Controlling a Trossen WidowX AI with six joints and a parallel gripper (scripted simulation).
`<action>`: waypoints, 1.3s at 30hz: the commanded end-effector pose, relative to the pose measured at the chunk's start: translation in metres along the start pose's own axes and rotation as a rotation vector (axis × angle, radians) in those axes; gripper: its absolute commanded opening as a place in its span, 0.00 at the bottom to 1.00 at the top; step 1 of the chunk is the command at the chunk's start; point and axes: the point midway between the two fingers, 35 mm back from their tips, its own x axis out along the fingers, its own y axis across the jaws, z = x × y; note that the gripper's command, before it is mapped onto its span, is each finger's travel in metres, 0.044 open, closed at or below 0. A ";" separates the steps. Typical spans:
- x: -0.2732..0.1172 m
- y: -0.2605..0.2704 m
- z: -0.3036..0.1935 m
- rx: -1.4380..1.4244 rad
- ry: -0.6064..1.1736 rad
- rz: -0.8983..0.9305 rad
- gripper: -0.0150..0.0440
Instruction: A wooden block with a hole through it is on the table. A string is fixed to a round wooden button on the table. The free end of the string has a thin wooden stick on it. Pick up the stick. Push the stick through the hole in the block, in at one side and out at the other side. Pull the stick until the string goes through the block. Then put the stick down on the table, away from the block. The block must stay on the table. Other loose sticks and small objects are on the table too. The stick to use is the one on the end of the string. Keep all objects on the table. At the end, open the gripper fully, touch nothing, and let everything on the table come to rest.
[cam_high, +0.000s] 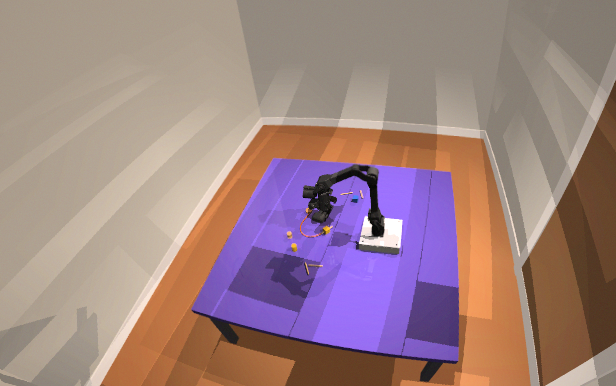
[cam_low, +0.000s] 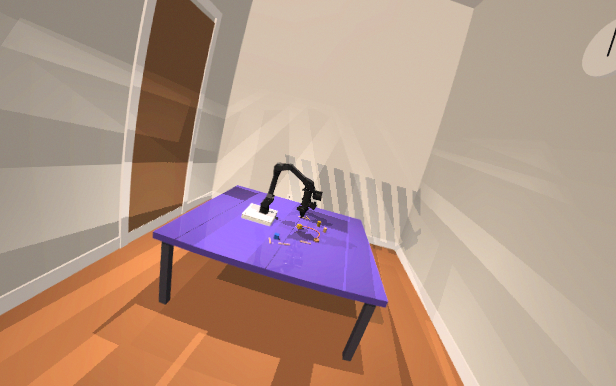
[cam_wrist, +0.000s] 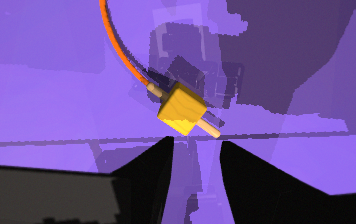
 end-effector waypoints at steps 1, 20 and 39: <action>0.002 -0.014 -0.015 -0.814 0.028 -0.004 0.46; 0.002 -0.016 -0.017 -1.046 0.031 -0.001 0.46; 0.019 -0.016 -0.015 -1.046 0.031 -0.001 0.46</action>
